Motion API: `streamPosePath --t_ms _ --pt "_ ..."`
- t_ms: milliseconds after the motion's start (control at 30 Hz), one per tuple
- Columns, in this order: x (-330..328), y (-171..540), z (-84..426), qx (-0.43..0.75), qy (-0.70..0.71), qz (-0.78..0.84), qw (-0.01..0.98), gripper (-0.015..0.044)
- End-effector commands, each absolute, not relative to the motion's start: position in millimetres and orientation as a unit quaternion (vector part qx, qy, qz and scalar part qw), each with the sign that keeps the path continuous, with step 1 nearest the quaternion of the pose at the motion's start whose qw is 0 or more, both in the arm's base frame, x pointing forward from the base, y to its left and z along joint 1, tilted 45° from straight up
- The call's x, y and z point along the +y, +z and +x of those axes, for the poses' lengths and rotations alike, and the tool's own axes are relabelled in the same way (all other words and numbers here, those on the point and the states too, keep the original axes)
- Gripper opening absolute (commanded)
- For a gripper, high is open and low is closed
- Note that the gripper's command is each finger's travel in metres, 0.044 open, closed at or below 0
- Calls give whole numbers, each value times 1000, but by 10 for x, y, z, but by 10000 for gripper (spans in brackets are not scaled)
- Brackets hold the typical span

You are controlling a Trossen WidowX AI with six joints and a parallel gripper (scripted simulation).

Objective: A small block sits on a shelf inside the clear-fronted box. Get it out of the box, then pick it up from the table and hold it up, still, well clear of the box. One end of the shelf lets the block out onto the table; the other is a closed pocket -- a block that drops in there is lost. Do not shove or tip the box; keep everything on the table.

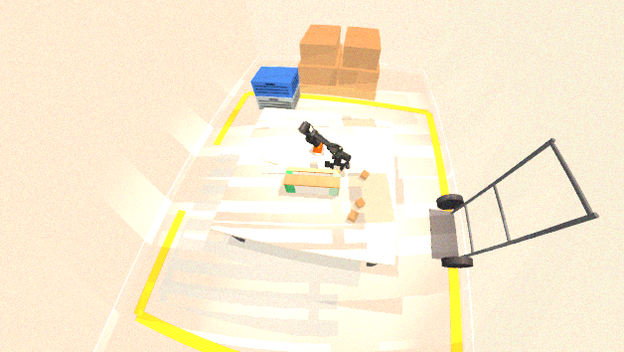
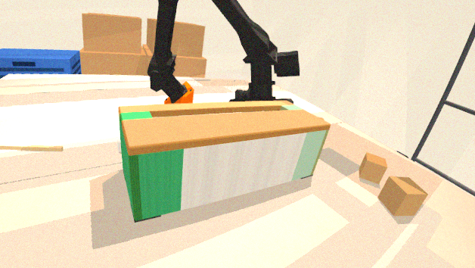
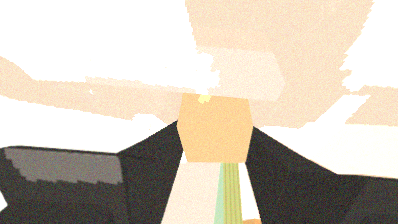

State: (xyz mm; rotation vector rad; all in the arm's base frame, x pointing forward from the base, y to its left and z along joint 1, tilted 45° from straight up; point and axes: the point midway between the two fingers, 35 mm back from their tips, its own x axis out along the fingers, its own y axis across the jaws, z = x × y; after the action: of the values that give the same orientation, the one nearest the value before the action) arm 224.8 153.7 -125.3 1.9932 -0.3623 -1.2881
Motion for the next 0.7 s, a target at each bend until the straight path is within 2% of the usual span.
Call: streamPosePath --t_ms 0,300,667 --pt "1736 -1102 2248 -136 -498 779 355 0" --pt "1937 -857 2211 -131 -500 778 357 0" --pt "2104 -387 2165 -53 -516 757 398 0"
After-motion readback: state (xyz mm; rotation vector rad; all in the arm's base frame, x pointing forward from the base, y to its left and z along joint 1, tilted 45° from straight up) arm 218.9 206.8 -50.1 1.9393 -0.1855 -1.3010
